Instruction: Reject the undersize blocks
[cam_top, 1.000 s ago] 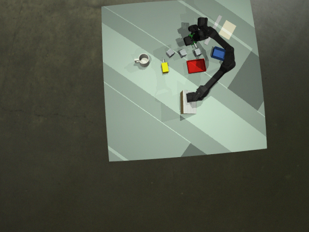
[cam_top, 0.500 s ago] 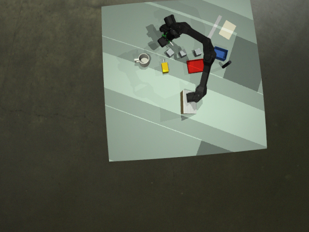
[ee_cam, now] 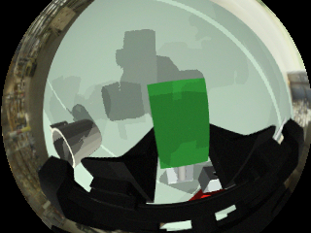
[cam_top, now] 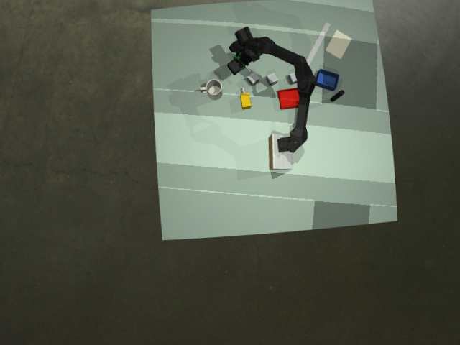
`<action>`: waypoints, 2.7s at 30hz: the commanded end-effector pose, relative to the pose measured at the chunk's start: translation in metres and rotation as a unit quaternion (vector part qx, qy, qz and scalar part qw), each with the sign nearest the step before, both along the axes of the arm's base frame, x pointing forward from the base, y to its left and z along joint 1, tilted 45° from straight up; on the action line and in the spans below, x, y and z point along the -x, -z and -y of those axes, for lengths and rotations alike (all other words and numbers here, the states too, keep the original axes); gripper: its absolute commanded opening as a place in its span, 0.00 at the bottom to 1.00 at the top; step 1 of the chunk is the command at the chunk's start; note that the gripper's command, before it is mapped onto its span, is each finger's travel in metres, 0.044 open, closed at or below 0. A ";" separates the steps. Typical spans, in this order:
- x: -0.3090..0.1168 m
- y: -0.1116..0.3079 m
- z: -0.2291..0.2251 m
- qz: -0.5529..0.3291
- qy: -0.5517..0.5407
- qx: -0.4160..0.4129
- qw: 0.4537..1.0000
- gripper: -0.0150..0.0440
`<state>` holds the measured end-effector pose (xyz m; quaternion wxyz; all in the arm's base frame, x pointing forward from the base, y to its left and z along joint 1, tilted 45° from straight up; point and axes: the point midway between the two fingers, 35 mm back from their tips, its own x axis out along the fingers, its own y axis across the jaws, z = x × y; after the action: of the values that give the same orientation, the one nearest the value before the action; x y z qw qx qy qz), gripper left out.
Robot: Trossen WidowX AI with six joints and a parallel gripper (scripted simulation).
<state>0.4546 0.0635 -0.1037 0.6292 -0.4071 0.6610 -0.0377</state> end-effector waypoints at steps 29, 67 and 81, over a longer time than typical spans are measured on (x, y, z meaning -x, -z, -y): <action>-0.006 0.036 0.028 0.001 -0.005 0.003 1.000 0.25; 0.001 0.030 0.033 0.004 -0.008 0.001 1.000 0.25; -0.002 0.028 0.032 0.004 -0.008 0.001 1.000 0.25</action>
<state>0.4529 0.0304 -0.1356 0.6289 -0.4113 0.6589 -0.0347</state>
